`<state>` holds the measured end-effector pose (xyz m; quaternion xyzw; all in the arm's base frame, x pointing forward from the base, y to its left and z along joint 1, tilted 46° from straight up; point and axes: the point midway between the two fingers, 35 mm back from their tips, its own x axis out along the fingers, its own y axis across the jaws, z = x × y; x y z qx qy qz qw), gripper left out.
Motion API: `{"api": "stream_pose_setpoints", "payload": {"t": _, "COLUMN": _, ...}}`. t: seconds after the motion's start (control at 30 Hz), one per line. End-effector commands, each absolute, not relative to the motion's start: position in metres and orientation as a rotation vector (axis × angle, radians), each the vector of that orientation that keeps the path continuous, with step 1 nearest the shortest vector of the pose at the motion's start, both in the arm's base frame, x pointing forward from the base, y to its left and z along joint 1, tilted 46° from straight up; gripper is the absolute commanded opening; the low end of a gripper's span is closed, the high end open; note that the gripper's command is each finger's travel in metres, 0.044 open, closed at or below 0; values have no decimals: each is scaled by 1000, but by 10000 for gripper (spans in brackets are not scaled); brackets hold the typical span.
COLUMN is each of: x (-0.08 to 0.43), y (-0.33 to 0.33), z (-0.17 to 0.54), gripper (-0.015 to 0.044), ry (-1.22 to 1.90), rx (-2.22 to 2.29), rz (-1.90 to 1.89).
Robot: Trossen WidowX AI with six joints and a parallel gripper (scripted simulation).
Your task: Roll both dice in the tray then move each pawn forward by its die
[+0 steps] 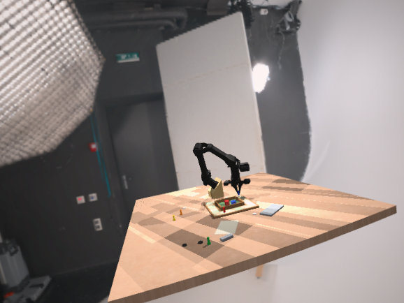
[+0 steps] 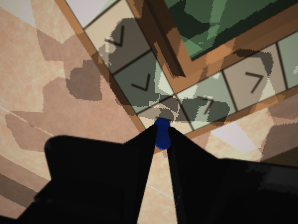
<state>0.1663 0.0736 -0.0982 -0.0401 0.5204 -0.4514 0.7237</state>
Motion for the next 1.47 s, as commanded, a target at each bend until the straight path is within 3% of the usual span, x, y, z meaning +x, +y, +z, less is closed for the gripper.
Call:
{"api": "stream_pose_setpoints", "payload": {"t": 0.0, "x": 164, "y": 66, "z": -103, "gripper": 0, "ry": 1152, "rx": -104, "rz": -1001}}
{"api": "stream_pose_setpoints", "payload": {"t": 0.1, "x": 164, "y": 64, "z": -105, "gripper": 0, "ry": 1152, "rx": -104, "rz": -1001}}
{"api": "stream_pose_setpoints", "payload": {"t": 0.67, "x": 164, "y": 104, "z": -67, "gripper": 440, "ry": 1153, "rx": -103, "rz": -1000}}
{"api": "stream_pose_setpoints", "payload": {"t": 0.77, "x": 165, "y": 104, "z": -58, "gripper": 440, "ry": 1175, "rx": -137, "rz": -976}}
{"api": "stream_pose_setpoints", "payload": {"t": 1.1, "x": 164, "y": 80, "z": 69, "gripper": 440, "ry": 1441, "rx": -620, "rz": -599}}
{"api": "stream_pose_setpoints", "payload": {"t": 1.43, "x": 166, "y": 84, "z": 58, "gripper": 440, "ry": 1417, "rx": -569, "rz": -641}}
